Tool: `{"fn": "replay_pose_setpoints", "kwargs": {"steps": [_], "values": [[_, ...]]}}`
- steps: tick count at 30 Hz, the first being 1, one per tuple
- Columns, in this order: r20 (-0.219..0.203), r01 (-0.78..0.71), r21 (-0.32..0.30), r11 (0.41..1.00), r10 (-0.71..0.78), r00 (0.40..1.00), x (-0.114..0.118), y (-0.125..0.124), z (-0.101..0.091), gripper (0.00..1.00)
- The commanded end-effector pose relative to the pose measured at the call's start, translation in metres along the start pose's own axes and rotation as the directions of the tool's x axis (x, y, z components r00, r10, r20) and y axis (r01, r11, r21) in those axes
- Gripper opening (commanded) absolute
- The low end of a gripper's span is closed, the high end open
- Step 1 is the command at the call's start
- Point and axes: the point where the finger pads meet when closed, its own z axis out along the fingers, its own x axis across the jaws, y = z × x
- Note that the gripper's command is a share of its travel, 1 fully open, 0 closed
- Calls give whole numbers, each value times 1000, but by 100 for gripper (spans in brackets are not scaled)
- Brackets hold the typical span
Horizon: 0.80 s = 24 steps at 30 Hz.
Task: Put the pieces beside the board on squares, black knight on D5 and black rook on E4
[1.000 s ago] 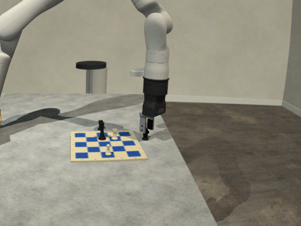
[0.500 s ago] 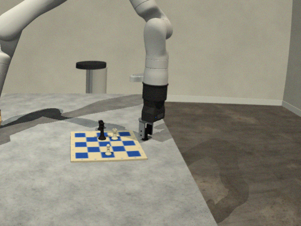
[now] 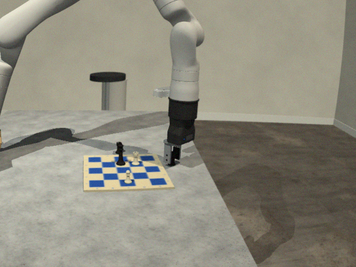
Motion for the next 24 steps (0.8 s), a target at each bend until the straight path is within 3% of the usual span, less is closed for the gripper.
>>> {"fn": "replay_pose_setpoints", "kwargs": {"steps": [1, 18, 19, 24], "values": [[-2, 0, -1, 1000, 0, 1000, 1, 1, -1, 73], [-2, 0, -1, 1000, 0, 1000, 1, 1, -1, 73], [-2, 0, -1, 1000, 0, 1000, 1, 1, -1, 0], [-2, 0, -1, 1000, 0, 1000, 1, 1, -1, 0]]}}
